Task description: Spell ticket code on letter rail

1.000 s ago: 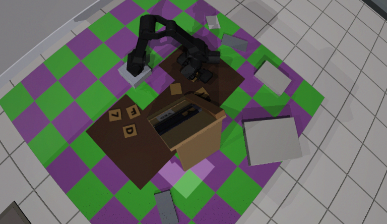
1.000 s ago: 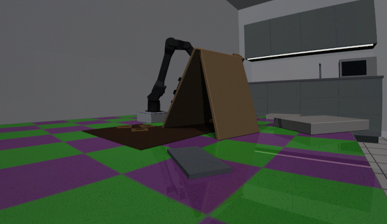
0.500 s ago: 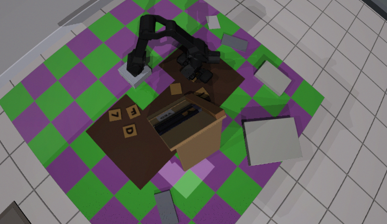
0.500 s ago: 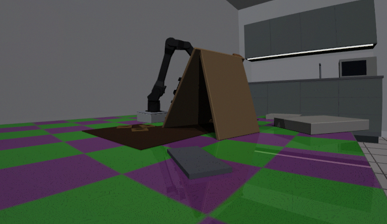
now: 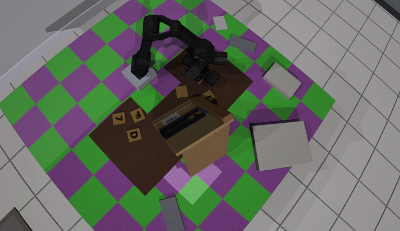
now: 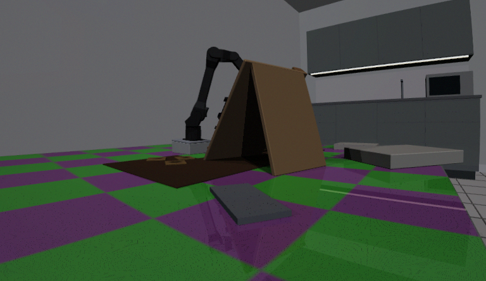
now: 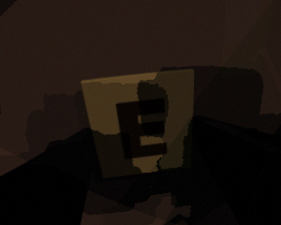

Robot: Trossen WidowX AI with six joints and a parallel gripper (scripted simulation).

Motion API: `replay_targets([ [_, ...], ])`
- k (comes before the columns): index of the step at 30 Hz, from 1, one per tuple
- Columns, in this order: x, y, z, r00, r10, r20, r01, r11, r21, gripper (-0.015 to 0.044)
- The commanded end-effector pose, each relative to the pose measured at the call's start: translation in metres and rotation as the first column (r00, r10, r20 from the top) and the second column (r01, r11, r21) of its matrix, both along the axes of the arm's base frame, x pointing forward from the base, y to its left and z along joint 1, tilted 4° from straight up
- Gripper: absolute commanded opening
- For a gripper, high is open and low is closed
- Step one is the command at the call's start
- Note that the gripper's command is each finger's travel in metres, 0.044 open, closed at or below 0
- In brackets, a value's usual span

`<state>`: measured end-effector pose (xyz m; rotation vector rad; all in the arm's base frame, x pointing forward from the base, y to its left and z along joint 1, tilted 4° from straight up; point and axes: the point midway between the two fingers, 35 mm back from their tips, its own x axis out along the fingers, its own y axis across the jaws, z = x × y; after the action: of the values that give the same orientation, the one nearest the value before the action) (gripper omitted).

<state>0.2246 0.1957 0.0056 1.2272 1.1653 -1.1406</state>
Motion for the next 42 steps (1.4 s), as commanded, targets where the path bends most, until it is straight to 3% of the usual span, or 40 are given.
replay_targets([
  [1,0.0,0.0,0.003,1.0,-0.002,0.005,0.002,1.0,0.0,0.0],
  [42,-0.007,-0.002,0.017,1.0,-0.002,0.005,0.002,1.0,0.0,0.0],
])
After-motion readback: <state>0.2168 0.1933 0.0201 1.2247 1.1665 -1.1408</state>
